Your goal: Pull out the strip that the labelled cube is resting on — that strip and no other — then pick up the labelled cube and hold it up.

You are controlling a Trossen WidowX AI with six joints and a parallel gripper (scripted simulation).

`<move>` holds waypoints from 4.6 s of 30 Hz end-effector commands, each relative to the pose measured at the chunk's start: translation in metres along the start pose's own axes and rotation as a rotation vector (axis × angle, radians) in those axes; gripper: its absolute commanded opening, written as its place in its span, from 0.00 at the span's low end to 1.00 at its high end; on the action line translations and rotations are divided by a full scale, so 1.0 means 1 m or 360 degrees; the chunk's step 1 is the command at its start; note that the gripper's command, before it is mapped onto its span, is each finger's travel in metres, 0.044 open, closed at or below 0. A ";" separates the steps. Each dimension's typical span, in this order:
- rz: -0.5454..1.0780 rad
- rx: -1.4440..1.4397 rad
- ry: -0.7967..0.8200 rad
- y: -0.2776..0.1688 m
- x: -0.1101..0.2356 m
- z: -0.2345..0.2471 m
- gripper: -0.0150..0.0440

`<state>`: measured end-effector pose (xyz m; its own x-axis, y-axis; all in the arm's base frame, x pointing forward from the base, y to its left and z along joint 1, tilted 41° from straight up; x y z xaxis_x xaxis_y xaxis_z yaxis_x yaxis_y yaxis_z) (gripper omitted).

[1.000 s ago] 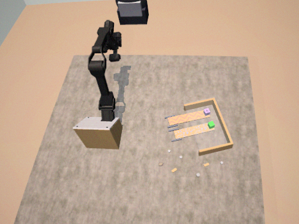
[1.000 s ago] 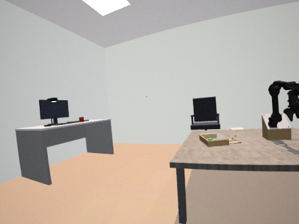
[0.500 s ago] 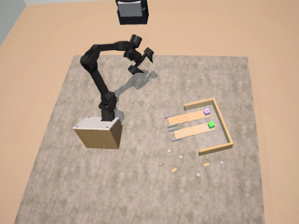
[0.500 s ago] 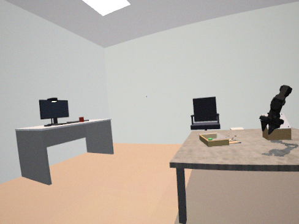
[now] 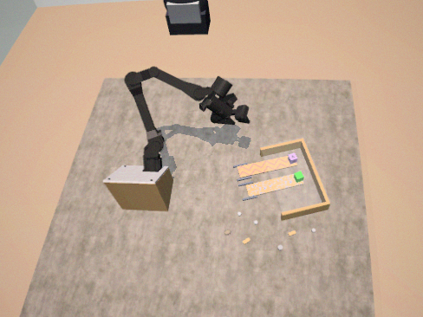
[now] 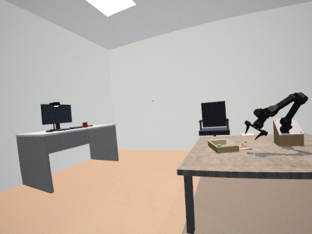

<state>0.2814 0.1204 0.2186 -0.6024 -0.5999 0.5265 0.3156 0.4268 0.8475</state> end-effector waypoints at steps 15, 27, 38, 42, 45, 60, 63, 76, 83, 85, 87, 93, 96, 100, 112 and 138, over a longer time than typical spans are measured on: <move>-0.0409 -0.1847 -0.0353 -0.187 0.065 -0.112 0.93; -0.0359 -0.1845 -0.0330 -0.185 0.060 -0.115 0.84; 0.0478 -0.1678 0.0130 -0.146 -0.023 -0.125 0.35; 0.0781 -0.1558 0.0338 -0.126 -0.049 -0.112 0.25; 0.0946 -0.1488 0.0466 -0.114 -0.060 -0.103 0.25; 0.0958 -0.1483 0.0475 -0.114 -0.063 -0.104 0.25; 0.0958 -0.1482 0.0474 -0.116 -0.066 -0.102 0.25; 0.0958 -0.1482 0.0474 -0.123 -0.084 -0.093 0.25; 0.0958 -0.1482 0.0474 -0.127 -0.094 -0.088 0.25; 0.0958 -0.1483 0.0475 -0.129 -0.096 -0.086 0.25; 0.0958 -0.1483 0.0475 -0.130 -0.099 -0.085 0.25; 0.0957 -0.1483 0.0476 -0.134 -0.107 -0.080 0.25; 0.0957 -0.1484 0.0477 -0.136 -0.110 -0.077 0.25; 0.0956 -0.1484 0.0478 -0.138 -0.115 -0.074 0.25; 0.0956 -0.1484 0.0478 -0.140 -0.118 -0.072 0.25; 0.0956 -0.1484 0.0479 -0.140 -0.120 -0.072 0.25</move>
<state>0.3618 0.0834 0.0426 -0.0104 -0.6620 0.7495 0.9878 0.1096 0.1105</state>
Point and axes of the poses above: the point midway between the two fingers, 35 mm back from their tips, its own x axis back along the fingers, its own z axis across the jaws, y = z × x, the point moved 7 cm from there along x, back along the fingers, and after that the axes turned 8 degrees about -x, right-handed, at the moved point
